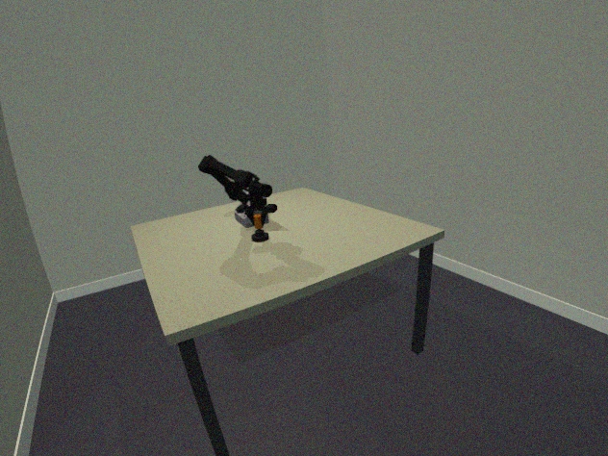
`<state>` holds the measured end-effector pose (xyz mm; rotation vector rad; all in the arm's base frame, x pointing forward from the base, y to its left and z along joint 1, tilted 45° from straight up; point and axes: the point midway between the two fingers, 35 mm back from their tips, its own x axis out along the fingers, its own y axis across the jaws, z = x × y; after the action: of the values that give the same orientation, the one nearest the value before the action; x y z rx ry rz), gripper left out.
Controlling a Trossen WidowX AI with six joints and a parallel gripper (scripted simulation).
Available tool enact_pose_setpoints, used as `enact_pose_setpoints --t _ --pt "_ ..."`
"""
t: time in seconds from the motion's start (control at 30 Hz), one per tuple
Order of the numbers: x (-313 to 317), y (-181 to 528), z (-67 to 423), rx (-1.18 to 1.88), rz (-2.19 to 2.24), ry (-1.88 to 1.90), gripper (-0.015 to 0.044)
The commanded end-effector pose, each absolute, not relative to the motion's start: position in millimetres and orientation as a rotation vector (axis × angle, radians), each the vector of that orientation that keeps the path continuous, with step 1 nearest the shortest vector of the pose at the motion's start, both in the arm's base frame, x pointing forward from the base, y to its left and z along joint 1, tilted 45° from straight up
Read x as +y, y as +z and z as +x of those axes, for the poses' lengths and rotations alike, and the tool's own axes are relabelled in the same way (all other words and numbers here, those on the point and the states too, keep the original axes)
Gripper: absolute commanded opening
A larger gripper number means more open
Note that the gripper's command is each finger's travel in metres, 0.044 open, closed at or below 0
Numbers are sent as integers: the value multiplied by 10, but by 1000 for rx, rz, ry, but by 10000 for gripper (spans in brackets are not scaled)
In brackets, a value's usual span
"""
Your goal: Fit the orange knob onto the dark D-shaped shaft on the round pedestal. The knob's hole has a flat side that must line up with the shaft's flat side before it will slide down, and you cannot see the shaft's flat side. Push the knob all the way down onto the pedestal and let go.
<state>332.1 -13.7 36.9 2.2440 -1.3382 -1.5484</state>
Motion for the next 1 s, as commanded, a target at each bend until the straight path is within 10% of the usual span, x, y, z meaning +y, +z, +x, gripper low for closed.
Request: enact_pose_setpoints --t 0.0,0.97 --pt "-142 368 3323 -1334 2243 -1548 0" --pt "-137 369 3324 -1114 2116 -1605 0"
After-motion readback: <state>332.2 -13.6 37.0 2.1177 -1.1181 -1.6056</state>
